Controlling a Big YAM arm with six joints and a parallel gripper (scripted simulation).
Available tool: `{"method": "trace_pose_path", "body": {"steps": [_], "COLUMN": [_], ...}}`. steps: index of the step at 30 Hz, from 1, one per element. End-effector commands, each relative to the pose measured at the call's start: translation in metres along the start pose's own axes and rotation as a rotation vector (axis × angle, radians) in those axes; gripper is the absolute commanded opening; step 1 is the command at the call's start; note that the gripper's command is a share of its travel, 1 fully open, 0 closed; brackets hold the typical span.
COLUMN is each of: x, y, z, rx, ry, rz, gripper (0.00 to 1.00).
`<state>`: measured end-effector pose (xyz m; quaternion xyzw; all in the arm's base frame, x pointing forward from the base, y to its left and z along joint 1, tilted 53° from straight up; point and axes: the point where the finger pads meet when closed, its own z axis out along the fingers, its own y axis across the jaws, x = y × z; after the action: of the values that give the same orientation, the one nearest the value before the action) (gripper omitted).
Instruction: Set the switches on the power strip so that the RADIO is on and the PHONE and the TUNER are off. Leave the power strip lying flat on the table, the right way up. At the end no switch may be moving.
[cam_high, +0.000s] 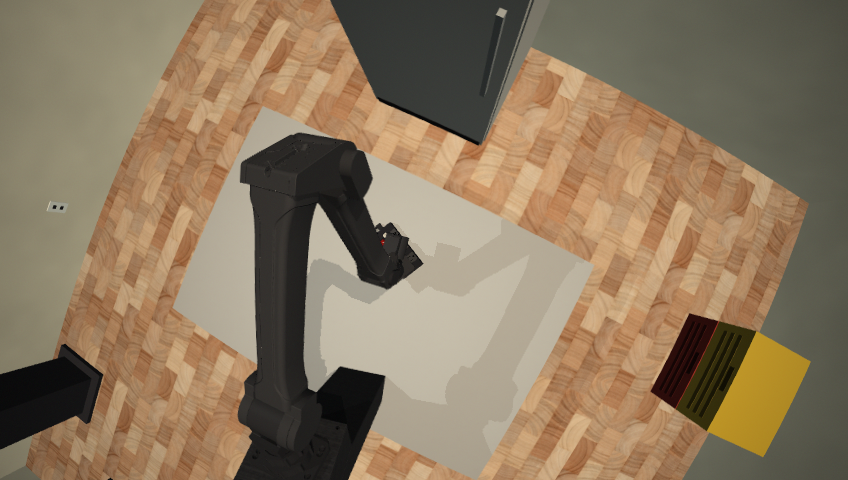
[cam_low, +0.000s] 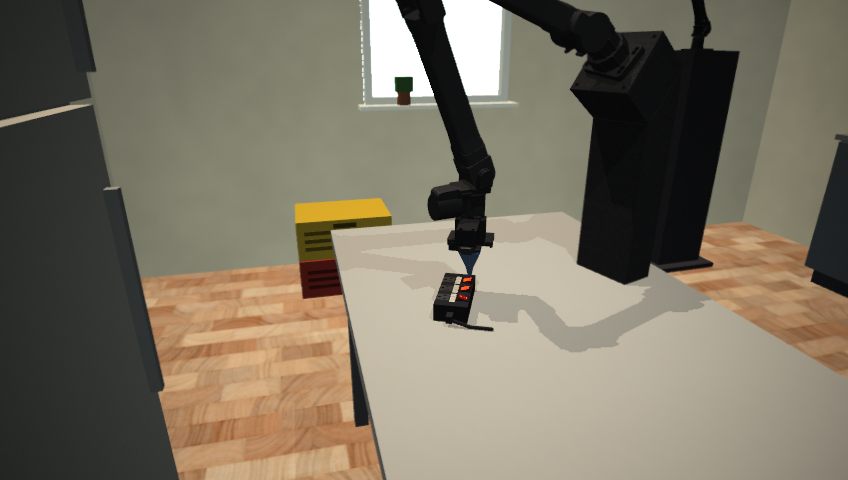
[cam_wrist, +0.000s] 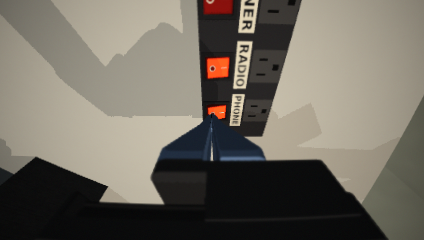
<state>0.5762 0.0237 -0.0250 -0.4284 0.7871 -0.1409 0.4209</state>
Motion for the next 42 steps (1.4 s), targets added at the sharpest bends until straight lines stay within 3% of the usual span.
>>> {"method": "trace_pose_path", "body": {"steps": [1, 42], "x": [-0.004, -0.0081], "y": [0.0083, 0.0033], "z": [0.0033, 0.0029], "rx": [-0.006, 0.003], "ry": [-0.008, -0.015], "rz": [-0.002, -0.004], "gripper": [0.0, 0.0]}}
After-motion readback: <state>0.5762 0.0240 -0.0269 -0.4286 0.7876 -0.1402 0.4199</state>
